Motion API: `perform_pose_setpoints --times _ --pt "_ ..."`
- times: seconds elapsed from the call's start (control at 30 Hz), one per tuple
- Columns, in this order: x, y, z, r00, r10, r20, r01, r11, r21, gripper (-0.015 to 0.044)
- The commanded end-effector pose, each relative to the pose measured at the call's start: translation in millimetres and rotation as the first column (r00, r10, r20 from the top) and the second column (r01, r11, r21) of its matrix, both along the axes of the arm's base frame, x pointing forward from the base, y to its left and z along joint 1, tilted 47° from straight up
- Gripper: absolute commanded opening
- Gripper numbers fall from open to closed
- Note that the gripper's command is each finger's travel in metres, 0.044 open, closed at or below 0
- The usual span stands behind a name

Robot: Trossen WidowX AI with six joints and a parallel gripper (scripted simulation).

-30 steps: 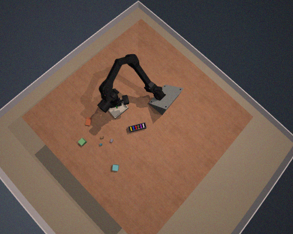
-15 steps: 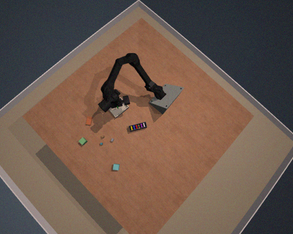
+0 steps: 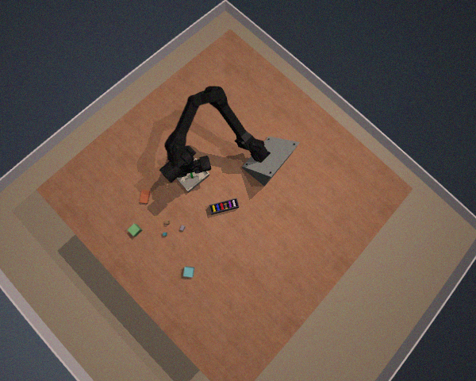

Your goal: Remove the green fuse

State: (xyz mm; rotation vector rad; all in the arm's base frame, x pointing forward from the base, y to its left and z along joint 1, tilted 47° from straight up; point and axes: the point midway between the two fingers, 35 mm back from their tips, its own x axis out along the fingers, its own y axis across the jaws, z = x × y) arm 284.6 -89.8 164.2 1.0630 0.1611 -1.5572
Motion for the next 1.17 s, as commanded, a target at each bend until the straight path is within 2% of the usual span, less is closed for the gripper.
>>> perform_pose_setpoints --times 0.0,0.07,0.23,1.13 --pt "0 0 0 1.0 -0.001 0.0 0.001 1.0 0.0 0.0289" --pt "0 2 1 1.0 -0.001 -0.001 0.001 1.0 0.0 0.033" --pt "-5 26 25 1.0 0.001 -0.008 -0.001 1.0 -0.002 0.033" --pt "-4 26 24 1.0 0.006 -0.011 -0.006 1.0 0.001 0.033"
